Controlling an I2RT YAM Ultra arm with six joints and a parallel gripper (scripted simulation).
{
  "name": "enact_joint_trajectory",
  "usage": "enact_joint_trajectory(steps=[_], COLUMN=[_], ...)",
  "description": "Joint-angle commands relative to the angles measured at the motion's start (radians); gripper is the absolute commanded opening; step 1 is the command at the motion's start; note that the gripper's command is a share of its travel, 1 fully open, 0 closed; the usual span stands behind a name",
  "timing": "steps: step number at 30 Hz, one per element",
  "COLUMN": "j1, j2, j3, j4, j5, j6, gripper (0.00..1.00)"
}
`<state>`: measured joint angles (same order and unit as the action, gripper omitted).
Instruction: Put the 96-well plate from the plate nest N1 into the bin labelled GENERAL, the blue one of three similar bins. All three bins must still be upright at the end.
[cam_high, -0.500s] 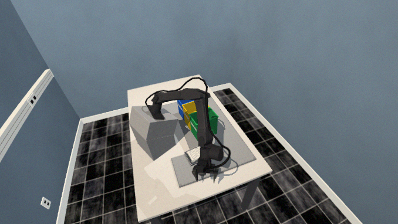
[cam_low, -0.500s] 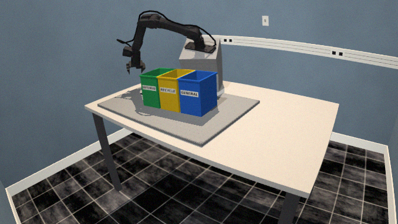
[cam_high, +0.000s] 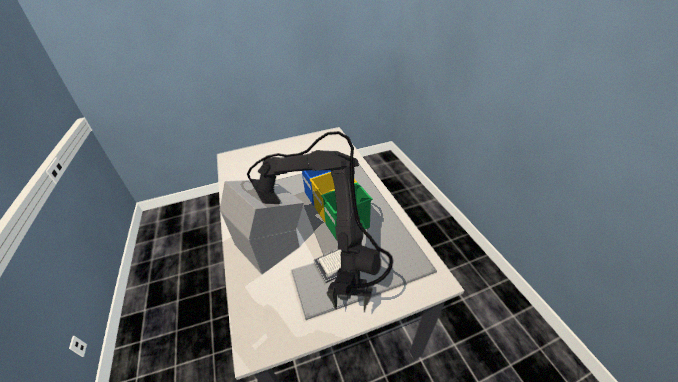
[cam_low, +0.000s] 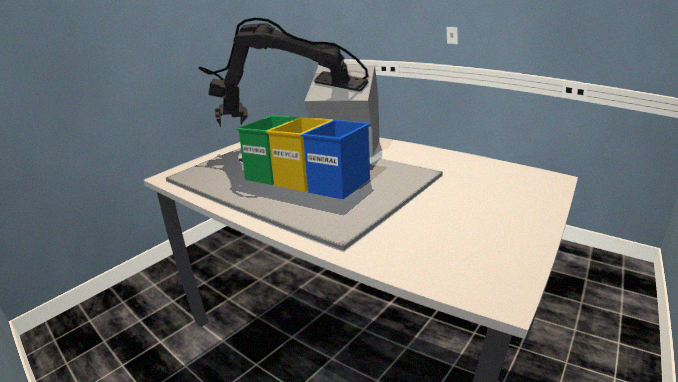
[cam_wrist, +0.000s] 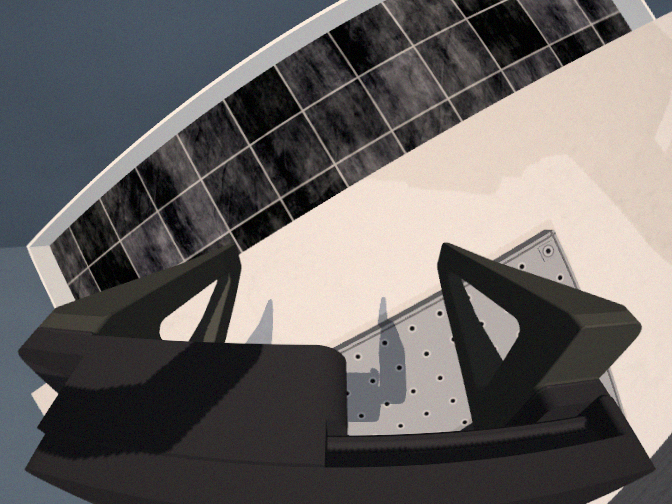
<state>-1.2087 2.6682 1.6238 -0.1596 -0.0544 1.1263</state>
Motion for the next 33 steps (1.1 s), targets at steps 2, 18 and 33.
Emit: enact_joint_trajectory(steps=[2, 18, 33], j1=[-0.022, -0.016, -0.018], j2=[-0.022, -0.171, -0.313], j3=[0.012, -0.116, -0.22], j4=[0.002, -0.08, -0.161], j5=[0.016, -0.064, -0.144], j6=[-0.001, -0.335, -0.778], gripper=[1.0, 1.0, 1.0])
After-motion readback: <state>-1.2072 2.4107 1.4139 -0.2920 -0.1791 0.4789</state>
